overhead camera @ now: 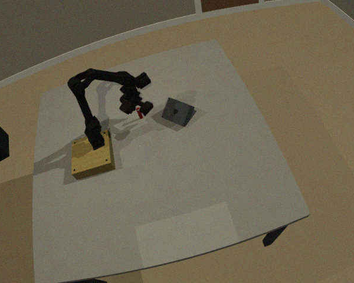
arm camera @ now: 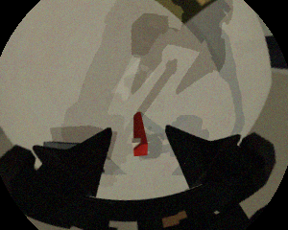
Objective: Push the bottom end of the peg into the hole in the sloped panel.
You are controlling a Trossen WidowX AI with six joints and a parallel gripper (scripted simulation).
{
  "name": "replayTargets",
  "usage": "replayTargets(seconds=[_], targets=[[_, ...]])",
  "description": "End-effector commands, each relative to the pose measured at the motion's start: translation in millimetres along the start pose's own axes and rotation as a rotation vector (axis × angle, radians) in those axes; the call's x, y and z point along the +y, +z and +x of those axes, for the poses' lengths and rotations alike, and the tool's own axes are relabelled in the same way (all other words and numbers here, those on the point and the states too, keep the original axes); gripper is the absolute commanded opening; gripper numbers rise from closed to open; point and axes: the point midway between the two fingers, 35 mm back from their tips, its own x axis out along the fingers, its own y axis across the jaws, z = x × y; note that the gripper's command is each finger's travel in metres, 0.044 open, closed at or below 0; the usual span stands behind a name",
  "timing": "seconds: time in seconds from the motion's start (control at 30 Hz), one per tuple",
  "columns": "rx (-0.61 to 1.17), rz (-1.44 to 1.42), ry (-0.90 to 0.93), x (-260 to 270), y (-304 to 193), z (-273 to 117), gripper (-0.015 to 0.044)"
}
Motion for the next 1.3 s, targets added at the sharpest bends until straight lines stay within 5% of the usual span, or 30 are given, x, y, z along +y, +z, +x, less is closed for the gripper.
replayTargets(seconds=[0.0, 0.3, 0.8, 1.27], targets=[[0.001, 0.0, 0.001, 0.1, -0.2, -0.3, 0.0282], [0.001, 0.0, 0.001, 0.1, -0.2, -0.3, 0.0046], [0.001, 0.0, 0.001, 0.2, -0.6, -2.3, 0.0], [-0.006, 0.003, 0.002, 0.7, -2.5, -57.2, 0.0]])
